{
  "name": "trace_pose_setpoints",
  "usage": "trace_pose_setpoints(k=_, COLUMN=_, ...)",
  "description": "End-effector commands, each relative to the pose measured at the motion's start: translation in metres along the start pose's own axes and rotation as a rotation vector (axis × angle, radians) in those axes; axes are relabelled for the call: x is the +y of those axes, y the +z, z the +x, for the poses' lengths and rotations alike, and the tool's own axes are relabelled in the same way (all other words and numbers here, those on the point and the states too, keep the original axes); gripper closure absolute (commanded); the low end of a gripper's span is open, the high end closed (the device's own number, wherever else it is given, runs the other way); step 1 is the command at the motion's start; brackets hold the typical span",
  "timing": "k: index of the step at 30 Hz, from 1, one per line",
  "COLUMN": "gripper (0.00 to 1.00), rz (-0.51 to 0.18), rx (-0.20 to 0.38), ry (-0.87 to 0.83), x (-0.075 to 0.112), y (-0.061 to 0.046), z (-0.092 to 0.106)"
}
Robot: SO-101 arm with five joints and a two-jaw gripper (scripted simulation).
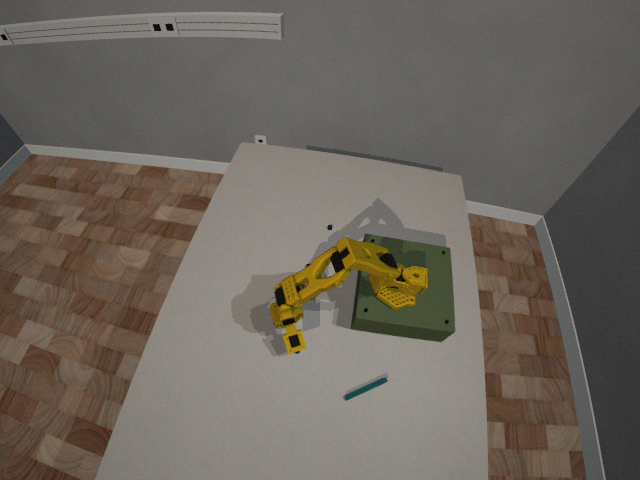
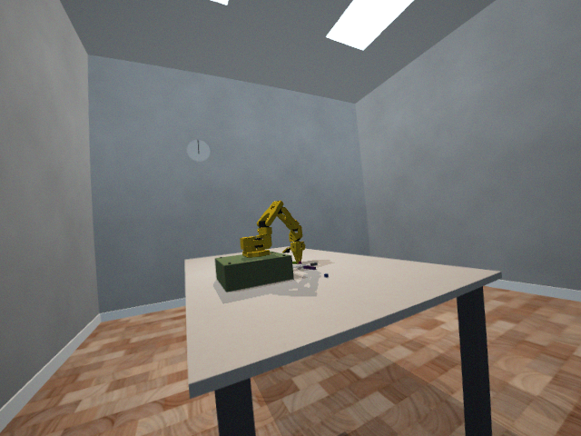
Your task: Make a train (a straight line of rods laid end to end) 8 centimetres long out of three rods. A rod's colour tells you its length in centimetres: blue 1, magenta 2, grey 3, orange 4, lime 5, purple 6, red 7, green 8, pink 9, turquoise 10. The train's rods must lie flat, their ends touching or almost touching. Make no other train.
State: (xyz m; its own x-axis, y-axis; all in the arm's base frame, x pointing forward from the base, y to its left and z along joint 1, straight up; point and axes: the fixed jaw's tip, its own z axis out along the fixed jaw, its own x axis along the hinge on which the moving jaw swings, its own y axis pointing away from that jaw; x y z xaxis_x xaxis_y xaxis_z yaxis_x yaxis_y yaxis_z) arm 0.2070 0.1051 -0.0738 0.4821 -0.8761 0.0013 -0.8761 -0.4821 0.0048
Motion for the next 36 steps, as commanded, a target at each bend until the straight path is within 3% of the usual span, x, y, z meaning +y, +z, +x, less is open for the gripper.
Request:
trace_pose_setpoints(k=1, gripper=1.0, rz=0.004, rx=-0.001, ry=0.002, x=-0.0014, y=0.0015, z=-0.0021)
trace_pose_setpoints(k=36, gripper=1.0, rz=0.004, rx=-0.001, ry=0.002, x=-0.0014, y=0.0015, z=-0.0025)
